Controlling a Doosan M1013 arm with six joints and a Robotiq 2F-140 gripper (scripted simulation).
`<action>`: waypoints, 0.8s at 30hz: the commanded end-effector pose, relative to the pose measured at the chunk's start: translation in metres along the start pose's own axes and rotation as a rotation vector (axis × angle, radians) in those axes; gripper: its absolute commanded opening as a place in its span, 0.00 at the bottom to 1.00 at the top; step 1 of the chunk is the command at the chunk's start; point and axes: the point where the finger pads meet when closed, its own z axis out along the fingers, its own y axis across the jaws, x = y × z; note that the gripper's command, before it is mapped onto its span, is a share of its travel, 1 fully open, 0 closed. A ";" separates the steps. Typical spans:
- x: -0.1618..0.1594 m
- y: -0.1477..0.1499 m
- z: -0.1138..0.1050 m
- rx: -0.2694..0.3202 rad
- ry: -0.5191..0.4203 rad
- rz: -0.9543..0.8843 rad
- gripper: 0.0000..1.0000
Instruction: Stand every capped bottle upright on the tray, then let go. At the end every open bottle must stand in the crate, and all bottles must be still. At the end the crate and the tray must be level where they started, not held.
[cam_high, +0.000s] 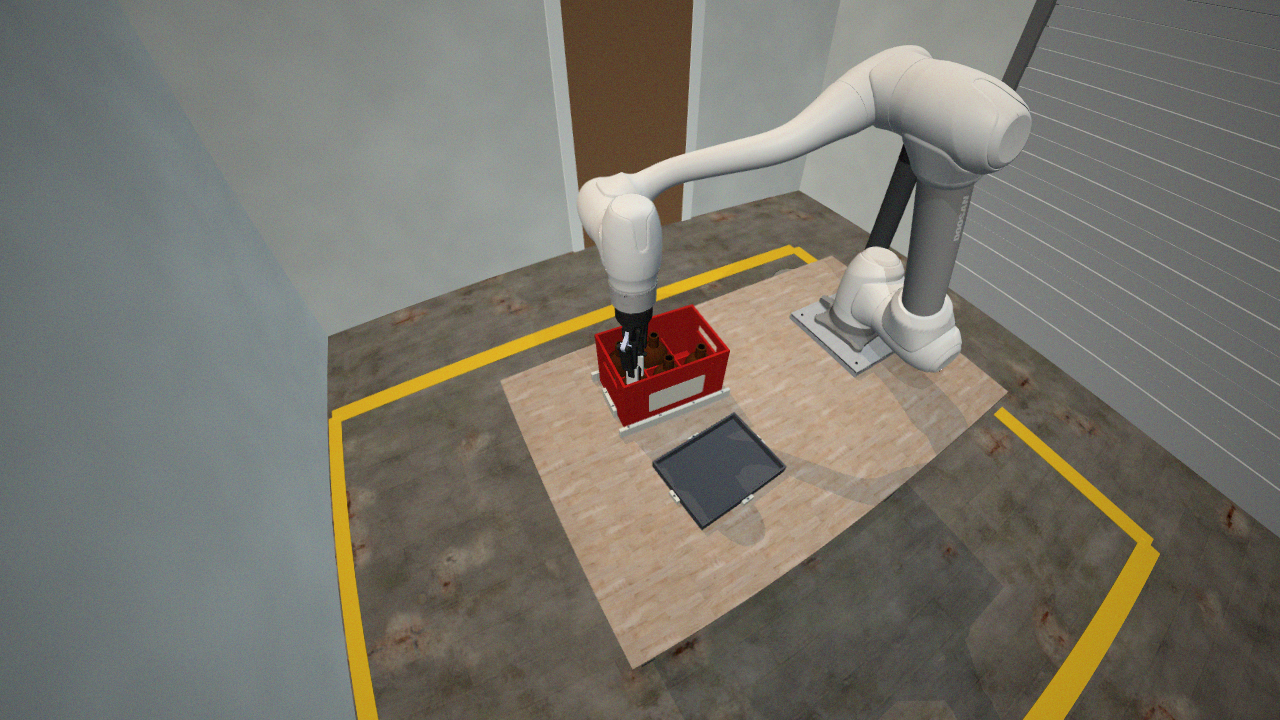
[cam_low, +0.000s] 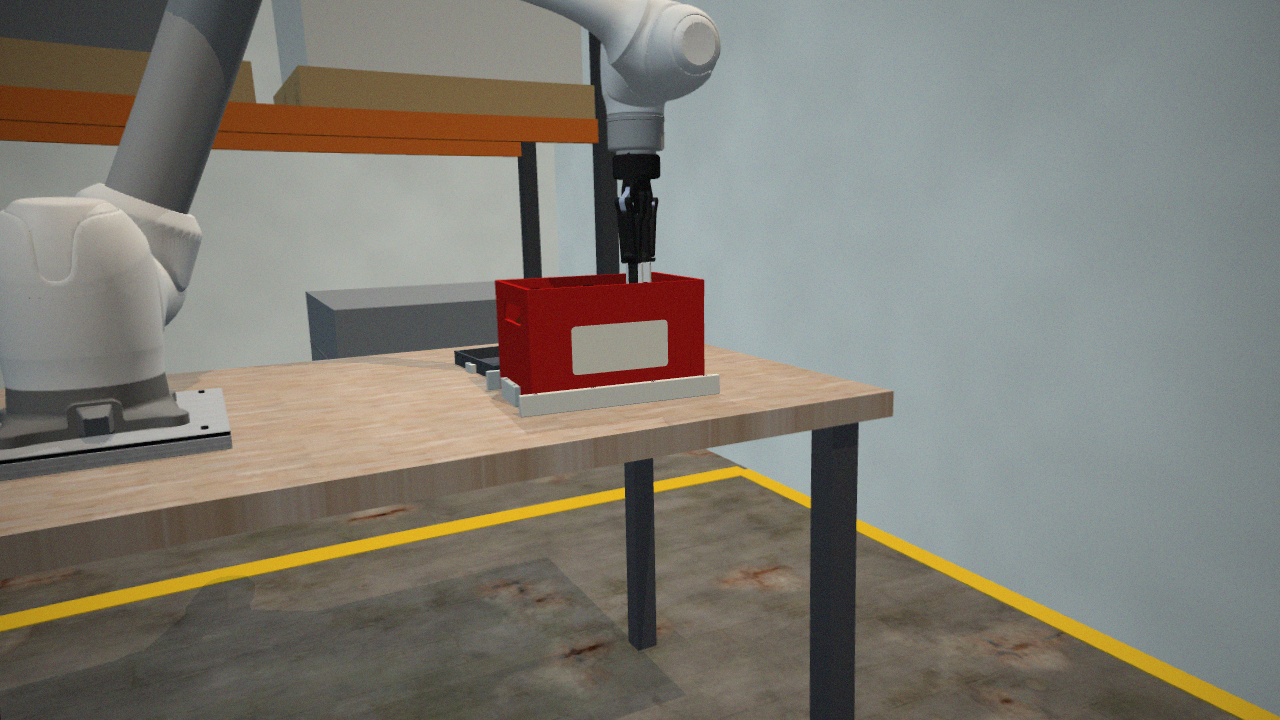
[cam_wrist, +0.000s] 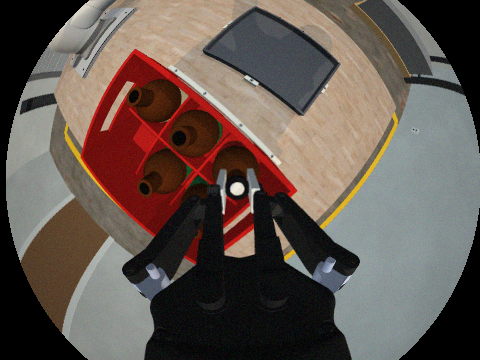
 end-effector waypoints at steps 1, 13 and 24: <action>0.000 0.000 0.000 0.000 0.000 0.000 0.00; 0.000 0.000 0.000 0.000 0.000 0.000 0.00; 0.000 0.000 -0.030 0.000 0.000 0.000 0.00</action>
